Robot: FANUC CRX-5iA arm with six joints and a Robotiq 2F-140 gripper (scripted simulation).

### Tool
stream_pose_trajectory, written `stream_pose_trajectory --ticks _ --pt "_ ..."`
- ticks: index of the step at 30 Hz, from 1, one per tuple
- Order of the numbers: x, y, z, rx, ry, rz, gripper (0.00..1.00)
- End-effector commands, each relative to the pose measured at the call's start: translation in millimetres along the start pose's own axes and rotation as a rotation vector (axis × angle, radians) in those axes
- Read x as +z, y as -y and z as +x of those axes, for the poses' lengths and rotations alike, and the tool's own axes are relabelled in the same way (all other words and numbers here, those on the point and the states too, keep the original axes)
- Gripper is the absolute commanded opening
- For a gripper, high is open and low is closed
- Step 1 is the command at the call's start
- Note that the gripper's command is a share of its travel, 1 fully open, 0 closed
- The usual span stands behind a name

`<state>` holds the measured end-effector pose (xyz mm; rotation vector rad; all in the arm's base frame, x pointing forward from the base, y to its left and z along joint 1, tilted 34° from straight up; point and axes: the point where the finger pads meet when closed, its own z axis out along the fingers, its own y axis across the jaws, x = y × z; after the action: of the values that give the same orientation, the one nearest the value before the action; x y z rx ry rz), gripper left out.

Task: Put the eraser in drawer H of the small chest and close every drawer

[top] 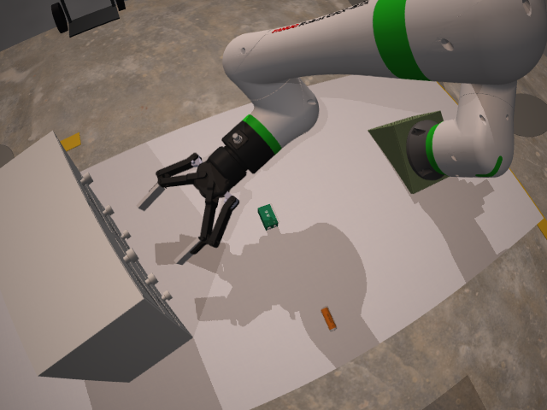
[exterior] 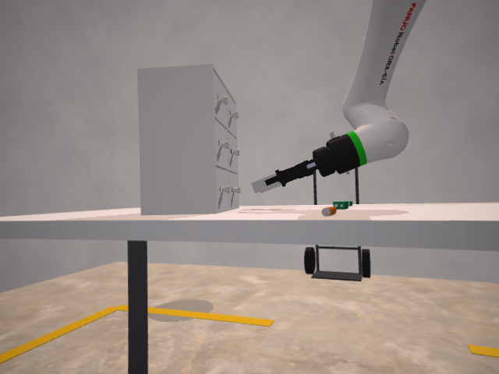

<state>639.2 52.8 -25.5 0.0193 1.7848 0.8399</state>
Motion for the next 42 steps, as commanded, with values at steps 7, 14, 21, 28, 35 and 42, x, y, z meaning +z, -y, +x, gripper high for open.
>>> stream_pose_trajectory --ticks 7,14,21,28,35,42 --pt "0.0 0.1 -0.2 0.0 0.0 0.0 1.0" --pt "-0.2 0.1 -0.6 0.0 0.0 0.0 1.0" --pt "-3.9 0.1 -10.7 0.0 0.0 0.0 1.0" --pt "-10.2 0.1 -28.2 0.0 0.0 0.0 1.0" --pt "-22.0 0.1 -60.5 0.0 0.0 0.0 1.0" --pt "-31.9 0.1 -87.6 0.0 0.0 0.0 1.0"
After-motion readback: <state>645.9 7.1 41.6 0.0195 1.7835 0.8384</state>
